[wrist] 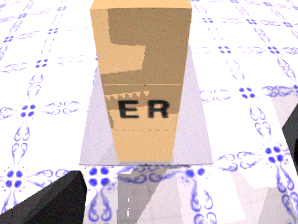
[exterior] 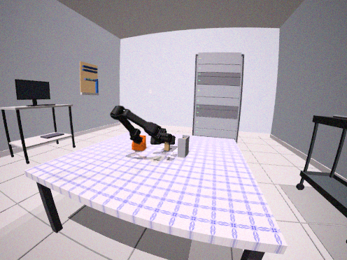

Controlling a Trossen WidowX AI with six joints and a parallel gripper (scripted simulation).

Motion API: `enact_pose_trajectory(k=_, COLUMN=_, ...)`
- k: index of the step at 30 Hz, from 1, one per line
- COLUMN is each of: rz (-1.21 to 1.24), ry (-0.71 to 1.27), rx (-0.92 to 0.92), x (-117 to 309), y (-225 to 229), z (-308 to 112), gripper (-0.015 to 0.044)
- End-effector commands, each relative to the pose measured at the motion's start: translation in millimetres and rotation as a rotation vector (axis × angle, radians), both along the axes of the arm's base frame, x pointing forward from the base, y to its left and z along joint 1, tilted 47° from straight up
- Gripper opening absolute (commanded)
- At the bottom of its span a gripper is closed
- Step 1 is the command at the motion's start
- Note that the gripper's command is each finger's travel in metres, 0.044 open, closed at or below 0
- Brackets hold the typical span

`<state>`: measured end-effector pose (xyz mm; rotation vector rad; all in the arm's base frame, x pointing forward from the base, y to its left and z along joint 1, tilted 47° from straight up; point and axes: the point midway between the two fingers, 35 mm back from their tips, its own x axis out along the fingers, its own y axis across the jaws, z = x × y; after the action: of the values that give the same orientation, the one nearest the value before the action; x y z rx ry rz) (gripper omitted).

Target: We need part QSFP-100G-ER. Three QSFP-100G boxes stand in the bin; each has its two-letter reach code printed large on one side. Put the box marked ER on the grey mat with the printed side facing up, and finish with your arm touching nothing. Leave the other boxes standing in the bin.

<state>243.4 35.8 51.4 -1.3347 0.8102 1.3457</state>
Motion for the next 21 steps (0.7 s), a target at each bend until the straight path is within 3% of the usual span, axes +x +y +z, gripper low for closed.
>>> enact_pose_trajectory(k=1, rz=0.003, ry=0.010, rx=0.003, x=-0.9, y=-0.7, z=-10.2, gripper=0.0440)
enact_pose_trajectory(k=21, rz=-0.001, ry=0.004, rx=0.000, x=-0.2, y=-0.9, z=-6.9, gripper=0.0440)
